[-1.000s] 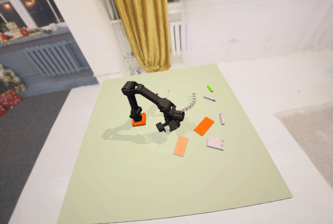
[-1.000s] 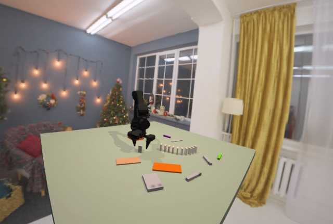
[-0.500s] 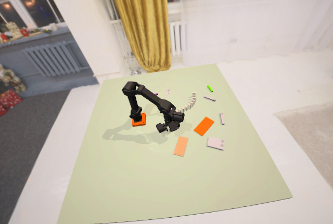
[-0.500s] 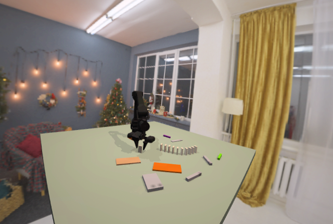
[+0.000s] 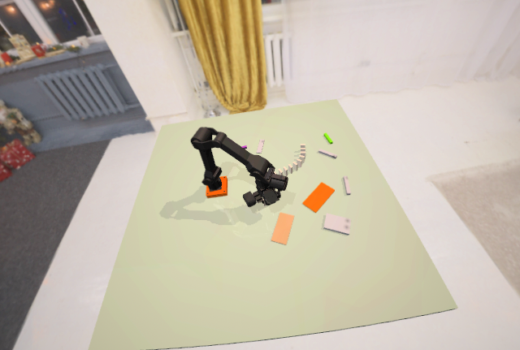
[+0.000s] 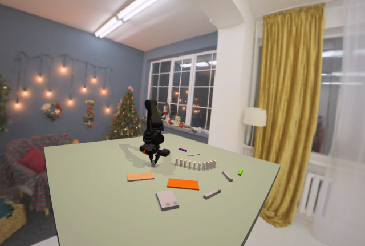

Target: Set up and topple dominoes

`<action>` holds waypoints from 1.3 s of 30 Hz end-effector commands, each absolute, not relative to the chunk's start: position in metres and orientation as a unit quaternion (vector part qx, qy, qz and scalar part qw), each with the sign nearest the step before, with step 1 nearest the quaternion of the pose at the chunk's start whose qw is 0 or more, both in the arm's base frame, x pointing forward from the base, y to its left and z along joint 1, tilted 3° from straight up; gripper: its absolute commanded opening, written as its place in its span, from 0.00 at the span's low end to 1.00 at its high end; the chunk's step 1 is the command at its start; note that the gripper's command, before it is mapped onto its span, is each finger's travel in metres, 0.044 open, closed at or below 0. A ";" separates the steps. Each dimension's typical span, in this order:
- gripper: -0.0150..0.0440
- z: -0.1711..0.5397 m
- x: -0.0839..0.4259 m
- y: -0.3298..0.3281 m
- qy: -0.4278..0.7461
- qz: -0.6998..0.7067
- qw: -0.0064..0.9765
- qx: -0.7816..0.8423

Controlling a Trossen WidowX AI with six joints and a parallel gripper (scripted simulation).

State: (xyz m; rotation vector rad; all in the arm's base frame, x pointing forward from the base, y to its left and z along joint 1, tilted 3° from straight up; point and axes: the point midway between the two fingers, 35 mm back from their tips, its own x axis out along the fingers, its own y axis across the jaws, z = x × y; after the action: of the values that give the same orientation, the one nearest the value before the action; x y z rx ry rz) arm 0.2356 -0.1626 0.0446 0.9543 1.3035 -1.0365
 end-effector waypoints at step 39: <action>0.44 0.166 0.286 -0.028 0.700 0.079 0.699 -0.120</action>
State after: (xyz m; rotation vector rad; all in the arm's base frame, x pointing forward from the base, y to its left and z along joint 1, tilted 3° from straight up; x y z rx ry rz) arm 0.2841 -0.0282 0.1678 -0.2536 1.5653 0.1666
